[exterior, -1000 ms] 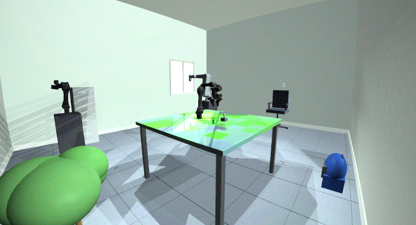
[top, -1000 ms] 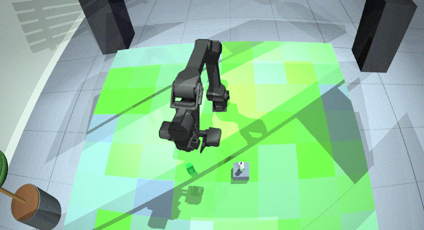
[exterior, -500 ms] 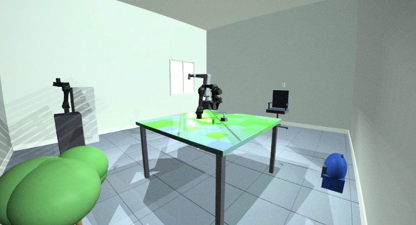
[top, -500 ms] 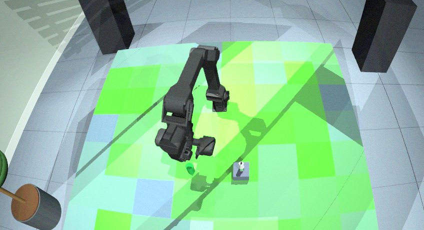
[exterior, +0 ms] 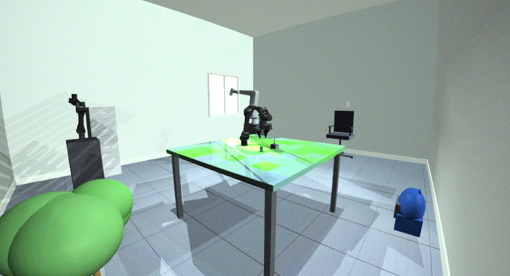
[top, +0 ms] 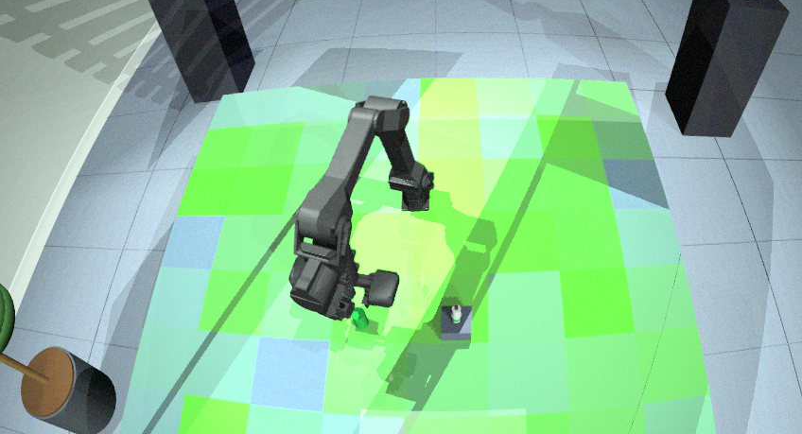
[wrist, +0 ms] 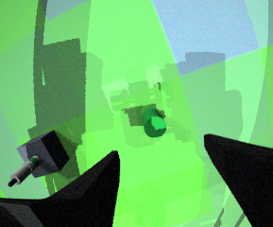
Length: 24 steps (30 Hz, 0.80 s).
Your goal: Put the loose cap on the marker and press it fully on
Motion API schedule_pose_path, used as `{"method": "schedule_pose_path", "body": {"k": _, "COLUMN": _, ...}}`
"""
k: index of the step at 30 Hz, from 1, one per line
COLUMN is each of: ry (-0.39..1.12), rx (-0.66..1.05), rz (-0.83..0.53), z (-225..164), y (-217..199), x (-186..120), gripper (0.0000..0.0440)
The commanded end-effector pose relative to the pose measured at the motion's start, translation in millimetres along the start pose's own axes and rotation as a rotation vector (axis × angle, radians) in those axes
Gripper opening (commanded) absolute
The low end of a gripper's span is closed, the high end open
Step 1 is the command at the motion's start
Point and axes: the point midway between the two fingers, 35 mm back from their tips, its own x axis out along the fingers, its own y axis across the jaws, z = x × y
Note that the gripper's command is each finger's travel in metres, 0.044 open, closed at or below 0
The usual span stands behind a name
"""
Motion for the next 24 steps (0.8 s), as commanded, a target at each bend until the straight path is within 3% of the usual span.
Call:
{"method": "schedule_pose_path", "body": {"k": 1, "ry": 0.024, "rx": -0.001, "rz": 0.014, "z": -1, "y": -1, "x": 7, "gripper": 0.0311}}
{"method": "schedule_pose_path", "body": {"k": 24, "ry": 0.190, "rx": -0.014, "rz": 0.087, "z": -11, "y": -4, "x": 76, "gripper": 0.0291}}
